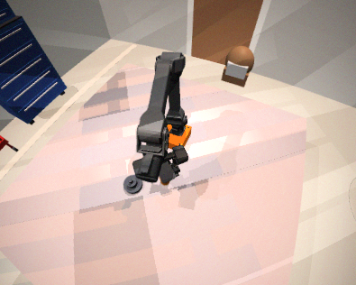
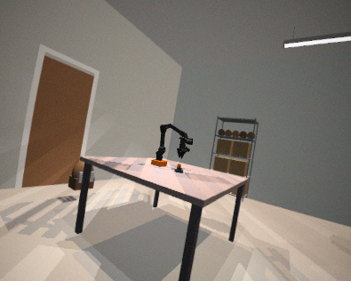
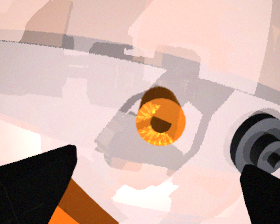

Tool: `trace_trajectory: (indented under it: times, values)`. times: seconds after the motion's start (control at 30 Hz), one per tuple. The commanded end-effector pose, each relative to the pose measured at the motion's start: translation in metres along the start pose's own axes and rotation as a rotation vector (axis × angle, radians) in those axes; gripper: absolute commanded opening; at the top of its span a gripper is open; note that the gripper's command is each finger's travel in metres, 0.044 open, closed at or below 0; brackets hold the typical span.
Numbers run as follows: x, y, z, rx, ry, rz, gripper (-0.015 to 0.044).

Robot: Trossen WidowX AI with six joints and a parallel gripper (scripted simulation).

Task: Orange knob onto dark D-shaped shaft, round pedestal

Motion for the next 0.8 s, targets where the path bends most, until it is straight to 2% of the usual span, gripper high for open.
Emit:
trace_trajectory:
  times: [0.0,0.17,0.67,0.77]
  values:
    - [0.000,0.000,0.000,0.382,0.006,0.003,0.0440]
    - [0.001,0.000,0.000,0.788,0.006,0.001,0.0440]
    - [0.001,0.001,0.000,0.803,0.006,0.001,0.0440]
    - [0.024,0.000,-0.002,0.803,0.006,0.001,0.0440]
Point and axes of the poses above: the point midway between the two fingers, 35 mm back from their tips, its own x axis out along the fingers, its own z axis across the jaws, y = z × x, the point moved 2 cm from there along -x, back along the fingers, and after that the axes turned 10 degrees about x, right-handed, at the moved point
